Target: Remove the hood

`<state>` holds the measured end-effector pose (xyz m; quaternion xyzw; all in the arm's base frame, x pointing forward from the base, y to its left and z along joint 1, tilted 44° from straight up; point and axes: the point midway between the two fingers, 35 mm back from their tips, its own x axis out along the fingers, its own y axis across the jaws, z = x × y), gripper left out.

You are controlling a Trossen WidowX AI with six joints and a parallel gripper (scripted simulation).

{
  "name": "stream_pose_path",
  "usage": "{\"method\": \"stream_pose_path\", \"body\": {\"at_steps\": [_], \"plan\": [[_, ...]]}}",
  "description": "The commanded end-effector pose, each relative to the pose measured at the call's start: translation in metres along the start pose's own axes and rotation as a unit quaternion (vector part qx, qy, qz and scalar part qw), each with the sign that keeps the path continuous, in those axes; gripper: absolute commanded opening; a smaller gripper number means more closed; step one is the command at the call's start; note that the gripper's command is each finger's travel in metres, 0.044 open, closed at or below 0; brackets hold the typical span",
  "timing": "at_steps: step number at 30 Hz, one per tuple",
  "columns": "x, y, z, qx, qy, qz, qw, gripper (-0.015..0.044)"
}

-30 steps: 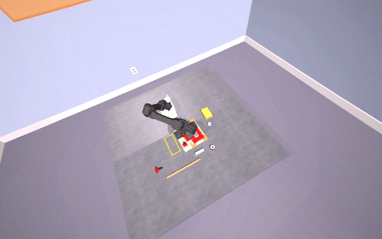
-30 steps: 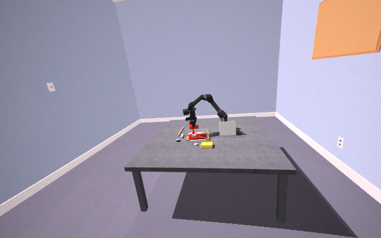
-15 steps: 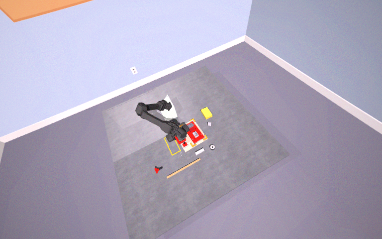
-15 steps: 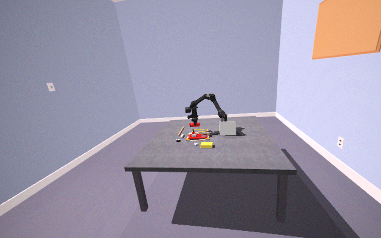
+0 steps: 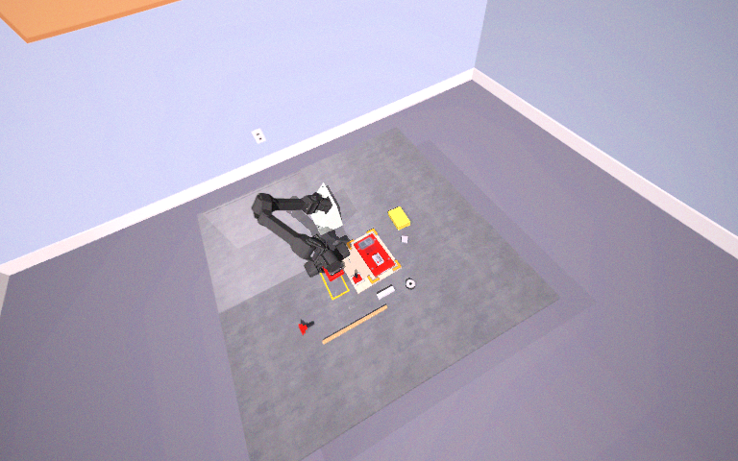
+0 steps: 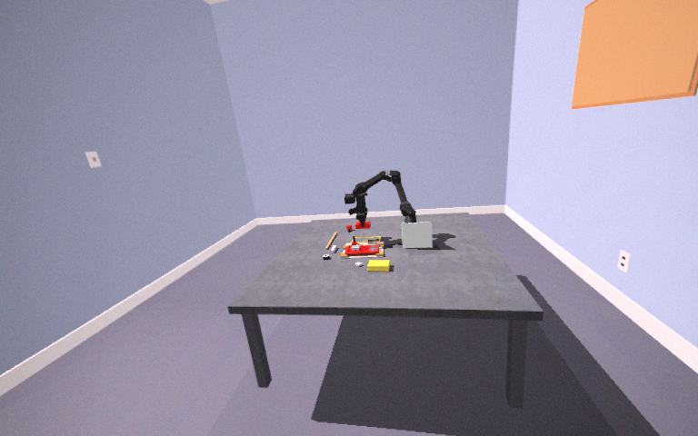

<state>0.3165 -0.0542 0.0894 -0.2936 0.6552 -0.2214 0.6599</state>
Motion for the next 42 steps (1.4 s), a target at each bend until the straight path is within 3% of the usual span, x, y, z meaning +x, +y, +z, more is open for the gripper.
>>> {"method": "stream_pose_path", "body": {"at_steps": [1,42], "plan": [[0.000,-0.015,-0.009,-0.003,0.001,-0.006,1.000,0.0000],[0.026,-0.017,-0.008,-0.003,0.000,-0.005,1.000,0.0000]]}}
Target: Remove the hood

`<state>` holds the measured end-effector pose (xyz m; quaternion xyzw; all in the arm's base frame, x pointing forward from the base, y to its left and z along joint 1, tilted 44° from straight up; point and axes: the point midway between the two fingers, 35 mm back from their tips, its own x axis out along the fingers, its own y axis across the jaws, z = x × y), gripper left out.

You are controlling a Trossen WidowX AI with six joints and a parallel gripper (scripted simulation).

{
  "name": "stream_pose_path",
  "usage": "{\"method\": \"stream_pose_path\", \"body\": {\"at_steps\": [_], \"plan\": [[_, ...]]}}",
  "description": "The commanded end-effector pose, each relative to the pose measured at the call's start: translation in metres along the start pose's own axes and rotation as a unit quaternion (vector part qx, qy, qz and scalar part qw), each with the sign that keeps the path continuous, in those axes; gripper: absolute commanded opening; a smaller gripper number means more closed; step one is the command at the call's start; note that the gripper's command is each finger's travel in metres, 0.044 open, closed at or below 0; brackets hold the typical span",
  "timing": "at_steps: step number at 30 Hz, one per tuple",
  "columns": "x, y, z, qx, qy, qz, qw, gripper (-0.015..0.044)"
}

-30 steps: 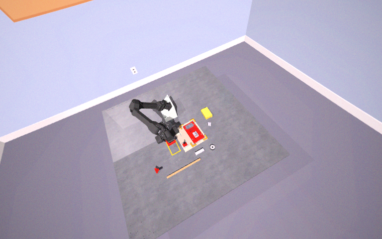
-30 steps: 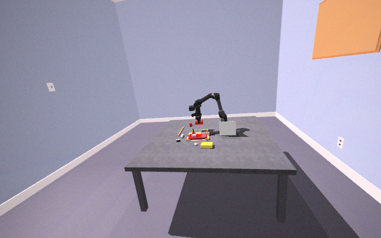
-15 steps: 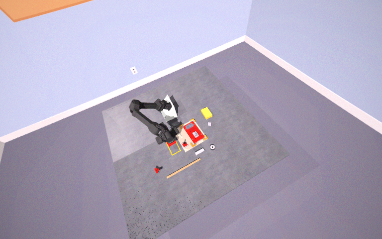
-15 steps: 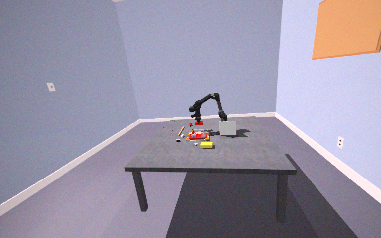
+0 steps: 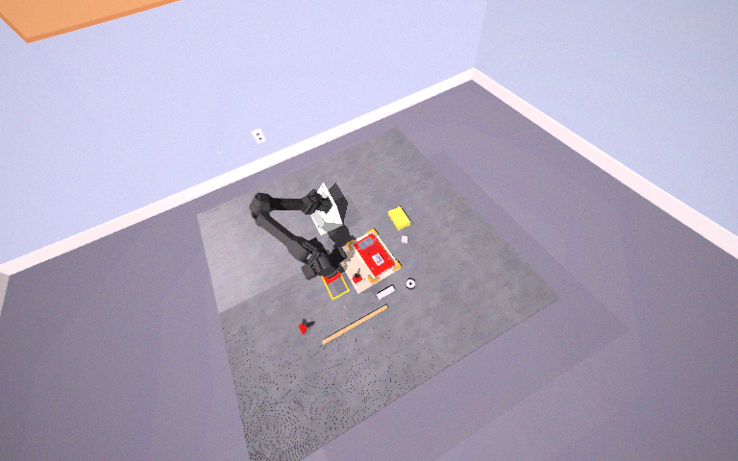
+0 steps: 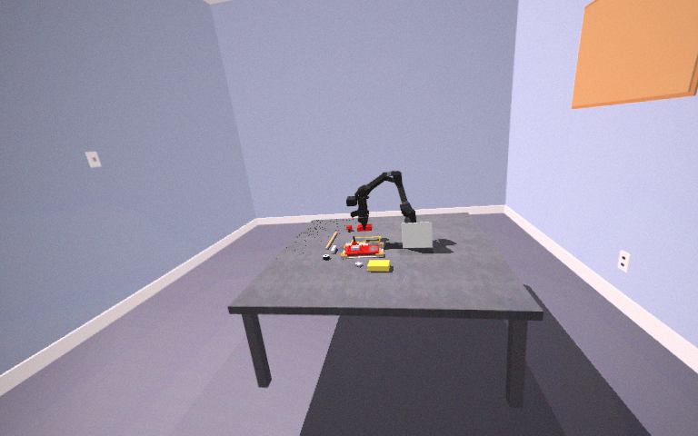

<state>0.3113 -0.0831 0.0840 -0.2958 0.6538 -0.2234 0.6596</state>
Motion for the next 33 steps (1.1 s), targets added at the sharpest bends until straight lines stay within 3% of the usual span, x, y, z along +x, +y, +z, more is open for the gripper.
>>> {"method": "stream_pose_path", "body": {"at_steps": [1,33], "plan": [[0.004,0.000,-0.001,-0.003,0.001,-0.002,1.000,0.0000],[0.028,-0.001,-0.001,-0.003,0.001,-0.002,1.000,0.0000]]}}
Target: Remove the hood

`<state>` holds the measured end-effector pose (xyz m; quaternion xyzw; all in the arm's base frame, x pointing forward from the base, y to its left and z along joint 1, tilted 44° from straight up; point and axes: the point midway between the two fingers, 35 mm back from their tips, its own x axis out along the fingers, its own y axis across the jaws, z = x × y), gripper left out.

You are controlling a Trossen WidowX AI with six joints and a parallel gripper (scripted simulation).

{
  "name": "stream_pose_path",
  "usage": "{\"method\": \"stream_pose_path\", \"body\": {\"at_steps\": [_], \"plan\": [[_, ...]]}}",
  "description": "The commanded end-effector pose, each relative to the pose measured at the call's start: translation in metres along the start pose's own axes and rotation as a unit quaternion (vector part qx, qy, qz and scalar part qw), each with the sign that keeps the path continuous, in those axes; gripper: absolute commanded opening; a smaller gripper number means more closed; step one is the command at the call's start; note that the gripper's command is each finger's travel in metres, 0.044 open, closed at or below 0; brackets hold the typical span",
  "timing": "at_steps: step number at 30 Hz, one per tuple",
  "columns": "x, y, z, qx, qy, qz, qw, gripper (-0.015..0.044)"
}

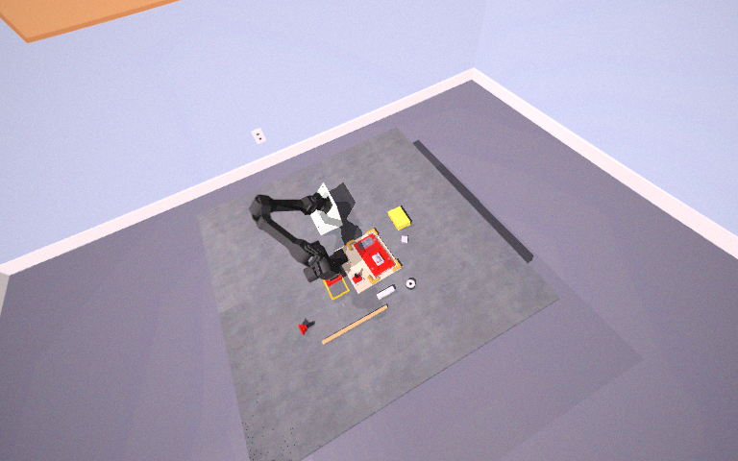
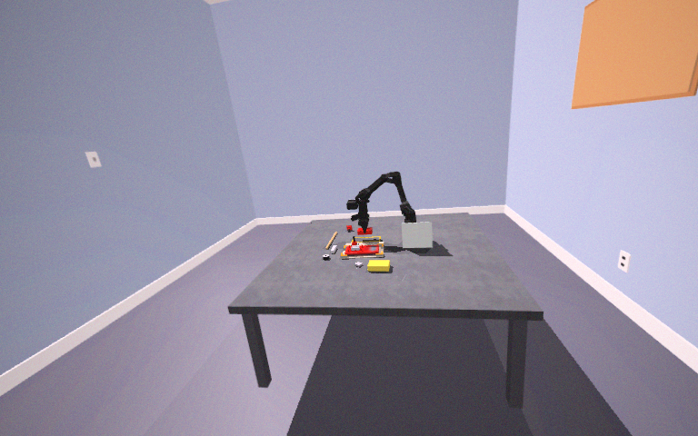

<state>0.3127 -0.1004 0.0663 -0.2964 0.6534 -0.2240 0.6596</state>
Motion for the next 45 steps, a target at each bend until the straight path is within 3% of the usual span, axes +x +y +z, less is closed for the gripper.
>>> {"method": "stream_pose_path", "body": {"at_steps": [1,45], "plan": [[0.004,0.000,-0.001,-0.003,0.001,-0.002,1.000,0.0000],[0.032,-0.001,-0.004,-0.003,0.002,-0.004,1.000,0.0000]]}}
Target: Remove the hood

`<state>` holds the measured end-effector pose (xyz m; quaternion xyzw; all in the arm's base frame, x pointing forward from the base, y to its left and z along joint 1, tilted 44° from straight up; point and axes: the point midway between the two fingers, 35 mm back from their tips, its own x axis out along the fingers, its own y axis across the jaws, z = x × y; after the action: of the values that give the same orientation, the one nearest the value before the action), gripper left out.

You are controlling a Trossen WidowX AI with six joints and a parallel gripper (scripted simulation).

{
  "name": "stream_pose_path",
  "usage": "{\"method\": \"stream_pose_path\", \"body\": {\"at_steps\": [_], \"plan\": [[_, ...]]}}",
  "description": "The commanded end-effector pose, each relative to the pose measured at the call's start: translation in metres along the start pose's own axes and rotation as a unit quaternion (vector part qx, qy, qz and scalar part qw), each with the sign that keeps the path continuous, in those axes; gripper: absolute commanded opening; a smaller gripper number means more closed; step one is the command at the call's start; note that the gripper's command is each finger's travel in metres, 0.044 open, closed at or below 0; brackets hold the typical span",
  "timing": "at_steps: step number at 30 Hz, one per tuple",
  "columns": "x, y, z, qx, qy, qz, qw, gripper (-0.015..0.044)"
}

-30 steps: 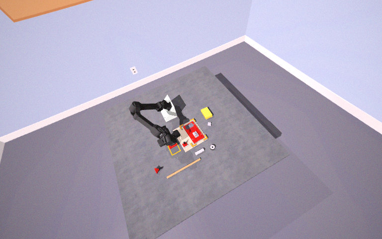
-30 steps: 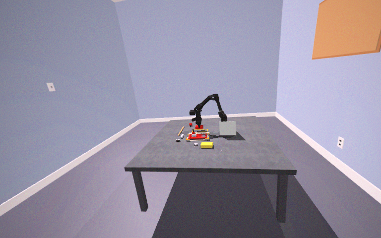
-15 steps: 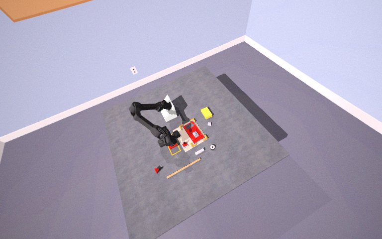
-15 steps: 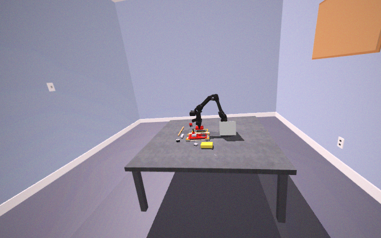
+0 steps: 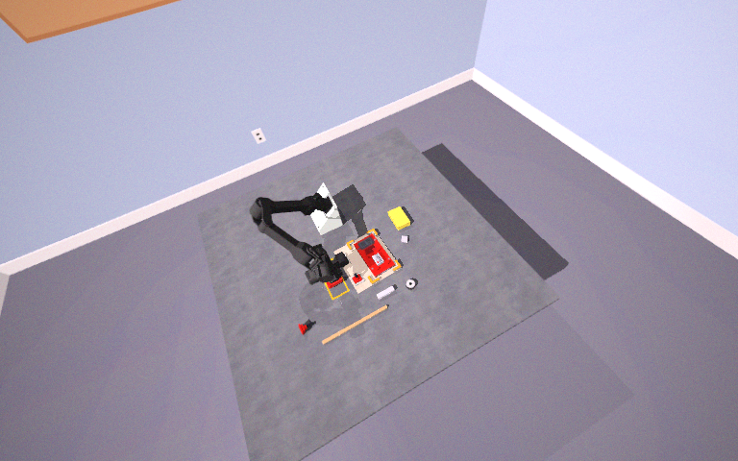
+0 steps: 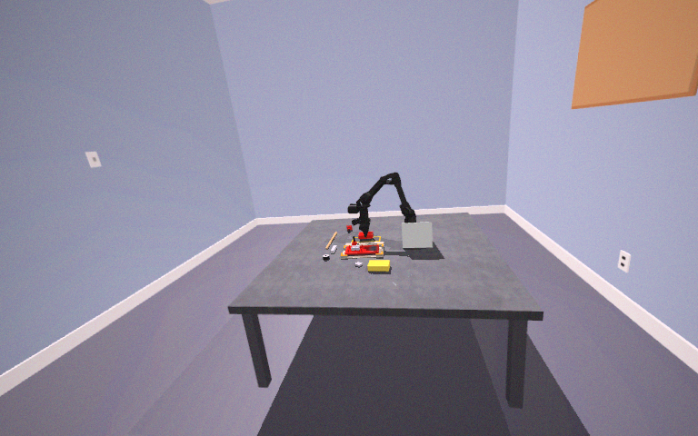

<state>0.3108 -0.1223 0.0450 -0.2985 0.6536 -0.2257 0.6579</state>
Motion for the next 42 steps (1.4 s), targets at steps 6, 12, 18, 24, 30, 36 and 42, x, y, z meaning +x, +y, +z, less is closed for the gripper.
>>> {"method": "stream_pose_path", "body": {"at_steps": [6,12,18,24,30,36,42], "plan": [[0.005,0.000,0.000,-0.002,0.000,-0.001,1.000,0.0000],[0.008,0.000,0.000,-0.002,0.000,-0.001,1.000,0.0000],[0.010,0.000,0.000,-0.002,0.000,-0.001,1.000,0.0000],[0.013,0.000,0.000,-0.002,0.000,-0.001,1.000,0.0000],[0.016,0.000,0.000,-0.002,0.000,-0.001,1.000,0.0000],[0.016,-0.001,0.000,0.000,0.001,-0.002,1.000,0.0079],[0.016,-0.001,0.000,0.000,0.001,-0.002,1.000,0.0236]]}}
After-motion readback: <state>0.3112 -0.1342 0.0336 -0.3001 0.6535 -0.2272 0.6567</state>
